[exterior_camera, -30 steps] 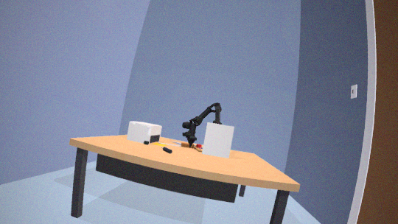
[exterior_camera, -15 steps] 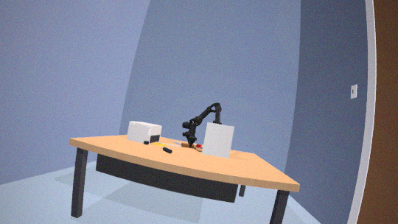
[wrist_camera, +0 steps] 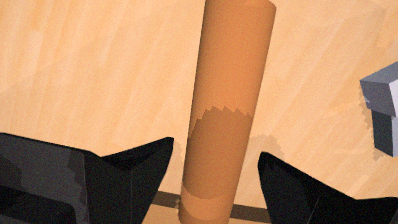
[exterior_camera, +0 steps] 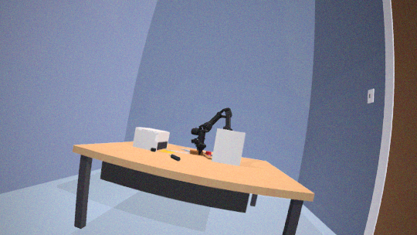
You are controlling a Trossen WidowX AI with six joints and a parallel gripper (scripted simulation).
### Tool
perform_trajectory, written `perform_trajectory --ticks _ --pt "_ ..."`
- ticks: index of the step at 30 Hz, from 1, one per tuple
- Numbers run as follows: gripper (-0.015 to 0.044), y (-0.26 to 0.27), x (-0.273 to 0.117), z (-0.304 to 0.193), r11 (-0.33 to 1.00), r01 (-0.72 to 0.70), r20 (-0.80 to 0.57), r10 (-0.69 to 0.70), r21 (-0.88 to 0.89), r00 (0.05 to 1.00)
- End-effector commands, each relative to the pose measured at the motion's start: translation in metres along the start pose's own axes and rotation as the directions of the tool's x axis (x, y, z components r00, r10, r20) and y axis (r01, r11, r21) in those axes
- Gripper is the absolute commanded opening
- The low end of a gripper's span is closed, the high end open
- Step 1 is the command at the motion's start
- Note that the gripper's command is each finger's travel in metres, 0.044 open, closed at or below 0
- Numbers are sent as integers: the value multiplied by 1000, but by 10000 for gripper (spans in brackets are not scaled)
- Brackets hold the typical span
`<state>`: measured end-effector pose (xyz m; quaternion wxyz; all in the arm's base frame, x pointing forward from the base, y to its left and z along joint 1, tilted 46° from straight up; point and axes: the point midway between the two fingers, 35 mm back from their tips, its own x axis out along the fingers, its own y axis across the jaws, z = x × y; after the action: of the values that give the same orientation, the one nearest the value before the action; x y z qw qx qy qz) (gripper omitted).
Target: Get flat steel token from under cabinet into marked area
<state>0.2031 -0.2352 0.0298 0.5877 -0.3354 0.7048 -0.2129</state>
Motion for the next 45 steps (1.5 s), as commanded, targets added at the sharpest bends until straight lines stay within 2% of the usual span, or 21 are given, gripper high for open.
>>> perform_trajectory --ticks 1,3,12,16,45 --pt "218 0 0 0 1000 0 0 0 0 1000" --pt "165 0 0 0 1000 0 0 0 0 1000" --pt "105 0 0 0 1000 0 0 0 0 1000" --pt "0 0 0 0 1000 0 0 0 0 1000" --pt "0 0 0 33 1000 -5 1 5 5 1000"
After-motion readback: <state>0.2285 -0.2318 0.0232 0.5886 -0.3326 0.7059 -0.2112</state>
